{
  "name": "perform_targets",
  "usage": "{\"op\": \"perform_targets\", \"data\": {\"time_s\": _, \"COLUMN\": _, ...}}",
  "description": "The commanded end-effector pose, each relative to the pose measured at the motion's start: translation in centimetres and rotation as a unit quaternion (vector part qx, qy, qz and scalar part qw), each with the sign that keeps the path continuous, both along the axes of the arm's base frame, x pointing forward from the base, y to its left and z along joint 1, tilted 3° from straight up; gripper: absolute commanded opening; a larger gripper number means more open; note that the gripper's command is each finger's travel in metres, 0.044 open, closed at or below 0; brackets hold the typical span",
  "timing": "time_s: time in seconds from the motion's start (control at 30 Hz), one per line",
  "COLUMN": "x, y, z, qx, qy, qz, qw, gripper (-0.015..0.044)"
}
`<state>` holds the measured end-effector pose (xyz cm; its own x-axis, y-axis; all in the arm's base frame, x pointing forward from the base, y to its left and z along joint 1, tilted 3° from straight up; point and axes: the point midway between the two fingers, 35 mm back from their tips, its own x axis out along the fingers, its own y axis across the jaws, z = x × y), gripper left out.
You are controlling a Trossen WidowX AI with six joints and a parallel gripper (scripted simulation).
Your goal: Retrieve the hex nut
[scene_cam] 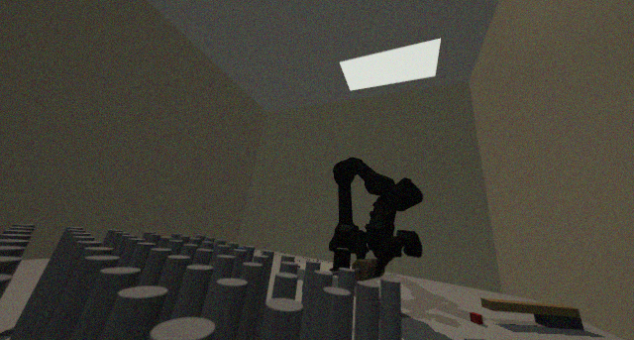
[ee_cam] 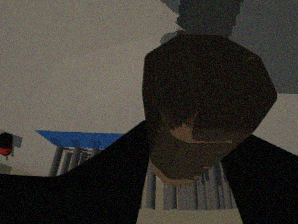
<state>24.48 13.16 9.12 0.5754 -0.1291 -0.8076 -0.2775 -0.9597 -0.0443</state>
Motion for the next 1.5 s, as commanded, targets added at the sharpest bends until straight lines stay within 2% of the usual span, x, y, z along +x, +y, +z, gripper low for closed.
{"op": "perform_targets", "data": {"time_s": 0.0, "x": 0.3, "y": 0.1, "z": 2.5, "qx": 0.002, "qy": -0.006, "qz": -0.003, "qw": 1.000, "gripper": 0.0000}}
{"op": "perform_targets", "data": {"time_s": 0.5, "x": -0.3, "y": -0.6, "z": 9.6, "qx": 0.002, "qy": -0.006, "qz": -0.001, "qw": 1.000, "gripper": 0.0000}}
{"op": "perform_targets", "data": {"time_s": 0.53, "x": -0.1, "y": -0.4, "z": 7.9, "qx": 0.002, "qy": -0.002, "qz": -0.004, "qw": 1.000, "gripper": 0.0000}}
{"op": "perform_targets", "data": {"time_s": 1.47, "x": 5.7, "y": -10.2, "z": 8.3, "qx": 0.009, "qy": 0.021, "qz": -0.107, "qw": 0.994, "gripper": 0.0000}}
